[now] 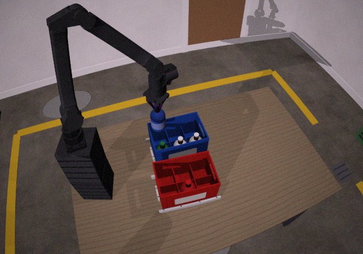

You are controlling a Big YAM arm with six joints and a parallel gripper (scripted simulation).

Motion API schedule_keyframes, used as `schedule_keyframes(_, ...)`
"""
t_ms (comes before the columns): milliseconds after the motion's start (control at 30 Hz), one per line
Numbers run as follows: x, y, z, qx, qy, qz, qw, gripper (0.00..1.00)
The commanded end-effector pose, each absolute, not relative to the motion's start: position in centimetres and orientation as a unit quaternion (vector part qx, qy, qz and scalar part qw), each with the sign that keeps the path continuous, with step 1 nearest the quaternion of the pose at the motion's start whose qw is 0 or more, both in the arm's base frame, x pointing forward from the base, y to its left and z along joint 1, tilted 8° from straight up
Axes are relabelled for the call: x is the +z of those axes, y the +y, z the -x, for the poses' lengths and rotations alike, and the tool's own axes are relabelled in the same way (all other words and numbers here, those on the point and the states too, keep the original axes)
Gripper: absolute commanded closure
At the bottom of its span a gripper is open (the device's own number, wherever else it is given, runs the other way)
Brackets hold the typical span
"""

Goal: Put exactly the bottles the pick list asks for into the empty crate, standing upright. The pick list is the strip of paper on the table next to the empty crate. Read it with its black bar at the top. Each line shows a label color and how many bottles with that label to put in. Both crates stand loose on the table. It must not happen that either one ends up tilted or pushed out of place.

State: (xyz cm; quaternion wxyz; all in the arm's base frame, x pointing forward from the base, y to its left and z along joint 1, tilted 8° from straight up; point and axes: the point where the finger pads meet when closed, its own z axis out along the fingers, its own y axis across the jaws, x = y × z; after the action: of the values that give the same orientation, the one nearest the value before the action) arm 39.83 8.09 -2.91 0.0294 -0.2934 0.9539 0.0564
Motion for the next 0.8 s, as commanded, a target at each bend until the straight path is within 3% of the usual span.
schedule_keyframes(0, -0.4, 8.0, -43.5, 0.048, 0.953, 0.287, 0.08, 1.0)
schedule_keyframes(767, -3.7, 8.7, -40.8, 0.052, 0.954, 0.291, 0.057, 1.0)
